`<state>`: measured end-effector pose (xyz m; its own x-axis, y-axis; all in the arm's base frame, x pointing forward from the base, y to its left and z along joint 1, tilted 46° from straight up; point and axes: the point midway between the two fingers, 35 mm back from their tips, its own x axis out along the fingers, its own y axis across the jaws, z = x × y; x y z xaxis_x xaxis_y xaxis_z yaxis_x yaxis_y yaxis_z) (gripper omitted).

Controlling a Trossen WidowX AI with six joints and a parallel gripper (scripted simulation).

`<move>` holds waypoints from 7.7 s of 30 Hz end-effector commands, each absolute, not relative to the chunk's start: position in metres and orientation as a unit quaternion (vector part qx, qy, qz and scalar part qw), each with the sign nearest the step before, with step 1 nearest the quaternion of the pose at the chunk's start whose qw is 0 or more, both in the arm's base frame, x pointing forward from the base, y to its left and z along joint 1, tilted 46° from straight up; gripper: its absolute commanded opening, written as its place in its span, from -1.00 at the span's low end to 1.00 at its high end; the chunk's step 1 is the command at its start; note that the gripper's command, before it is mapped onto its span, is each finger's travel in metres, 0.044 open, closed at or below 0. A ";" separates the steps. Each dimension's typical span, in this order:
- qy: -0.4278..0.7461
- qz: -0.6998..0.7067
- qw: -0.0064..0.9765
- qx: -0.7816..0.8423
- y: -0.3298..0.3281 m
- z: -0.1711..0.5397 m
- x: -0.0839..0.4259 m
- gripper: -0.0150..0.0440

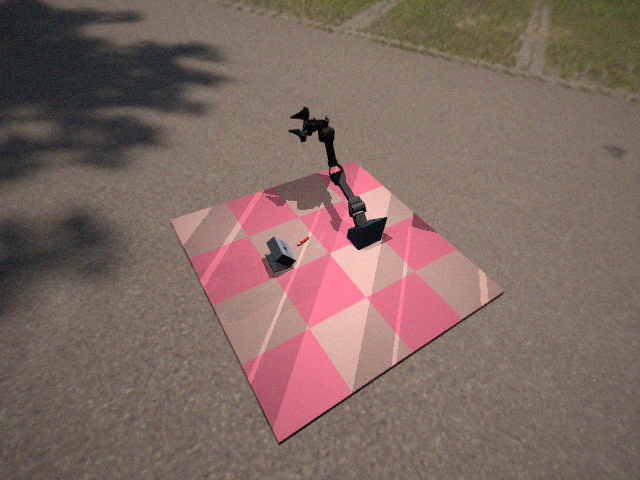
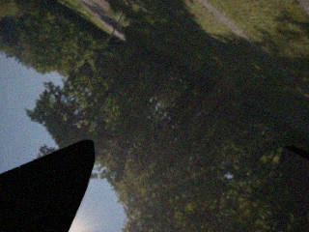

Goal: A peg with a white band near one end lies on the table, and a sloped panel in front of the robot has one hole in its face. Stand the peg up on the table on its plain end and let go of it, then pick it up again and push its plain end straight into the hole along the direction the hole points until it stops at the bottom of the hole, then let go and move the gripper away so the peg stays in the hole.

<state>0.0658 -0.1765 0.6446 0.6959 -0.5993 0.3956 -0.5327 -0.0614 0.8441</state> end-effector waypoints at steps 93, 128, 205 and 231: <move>-0.130 -0.507 0.495 0.694 -0.071 0.192 0.381 1.00; -0.231 -0.691 0.310 0.611 -0.142 0.084 0.296 1.00; -0.231 -0.683 0.314 0.618 -0.182 0.047 0.290 -0.33; -0.193 -0.605 0.339 0.694 -0.173 0.059 0.281 -0.33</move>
<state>0.2834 -0.1745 0.0599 0.1683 -0.6866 -0.7073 0.1359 -0.6945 0.7066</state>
